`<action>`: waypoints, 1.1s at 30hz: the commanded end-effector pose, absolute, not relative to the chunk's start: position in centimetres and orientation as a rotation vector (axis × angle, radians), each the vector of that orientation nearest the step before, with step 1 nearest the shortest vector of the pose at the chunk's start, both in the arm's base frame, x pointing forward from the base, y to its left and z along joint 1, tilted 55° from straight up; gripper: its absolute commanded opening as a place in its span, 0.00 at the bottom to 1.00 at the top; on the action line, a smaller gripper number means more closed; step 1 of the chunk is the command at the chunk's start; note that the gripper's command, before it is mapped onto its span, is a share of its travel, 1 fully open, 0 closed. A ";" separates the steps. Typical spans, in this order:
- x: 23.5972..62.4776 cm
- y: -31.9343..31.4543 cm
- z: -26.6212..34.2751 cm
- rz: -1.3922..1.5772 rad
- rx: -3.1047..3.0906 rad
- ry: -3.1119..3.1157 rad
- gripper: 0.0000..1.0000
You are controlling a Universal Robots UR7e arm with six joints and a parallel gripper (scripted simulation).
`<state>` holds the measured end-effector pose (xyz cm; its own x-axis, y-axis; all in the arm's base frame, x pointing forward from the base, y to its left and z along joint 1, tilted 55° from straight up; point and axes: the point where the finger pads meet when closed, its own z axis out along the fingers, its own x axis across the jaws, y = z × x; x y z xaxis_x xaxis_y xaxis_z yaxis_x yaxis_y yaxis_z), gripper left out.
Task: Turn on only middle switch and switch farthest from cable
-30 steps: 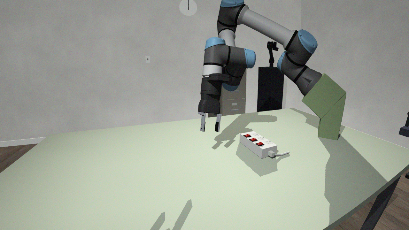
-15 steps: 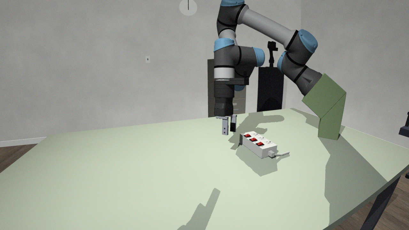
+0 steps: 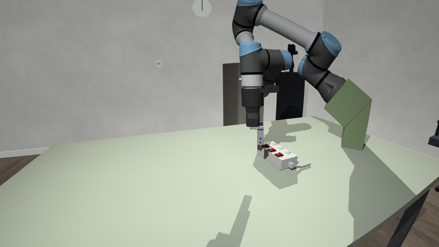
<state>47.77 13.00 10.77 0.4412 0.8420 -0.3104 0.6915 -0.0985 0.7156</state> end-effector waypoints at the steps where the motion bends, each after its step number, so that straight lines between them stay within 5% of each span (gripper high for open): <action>1: 46.4 12.3 10.0 0.111 1.733 1.422 1.00; 33: 44.5 11.1 9.2 -0.059 1.575 1.578 1.00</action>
